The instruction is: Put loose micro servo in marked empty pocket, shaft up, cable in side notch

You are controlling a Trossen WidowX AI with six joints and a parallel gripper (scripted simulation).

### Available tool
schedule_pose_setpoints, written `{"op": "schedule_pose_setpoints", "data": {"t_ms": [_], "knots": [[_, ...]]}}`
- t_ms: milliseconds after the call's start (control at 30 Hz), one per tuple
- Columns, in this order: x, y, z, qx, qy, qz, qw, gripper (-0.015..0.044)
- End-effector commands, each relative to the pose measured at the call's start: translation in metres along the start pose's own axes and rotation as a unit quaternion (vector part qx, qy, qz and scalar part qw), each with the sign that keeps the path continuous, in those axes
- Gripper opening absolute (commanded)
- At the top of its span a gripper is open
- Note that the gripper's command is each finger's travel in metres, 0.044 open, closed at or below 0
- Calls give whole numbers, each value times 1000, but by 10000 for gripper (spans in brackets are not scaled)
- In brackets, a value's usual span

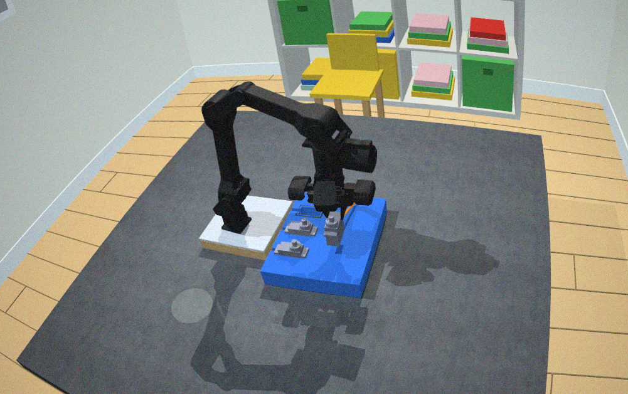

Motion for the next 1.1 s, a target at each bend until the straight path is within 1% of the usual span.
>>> {"op": "schedule_pose_setpoints", "data": {"t_ms": [0,167,733,900,1067], "knots": [[-9,0,3,-2,-6,2,1000,0],[-9,11,3,-2,-6,2,1000,0],[-4,93,3,2,-6,2,1000,0],[-4,96,3,2,-6,11,1000,0],[-4,96,3,1,-7,78,997,0]]}}
Point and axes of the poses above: the point midway between the two fingers, 35 mm back from their tips, its own z axis back along the fingers, its own x axis across the jaws, y = z × x, the point moved 4 cm from there along z, back along the fingers, and after that the axes turned 1 degree about z, right-handed, at the moved point
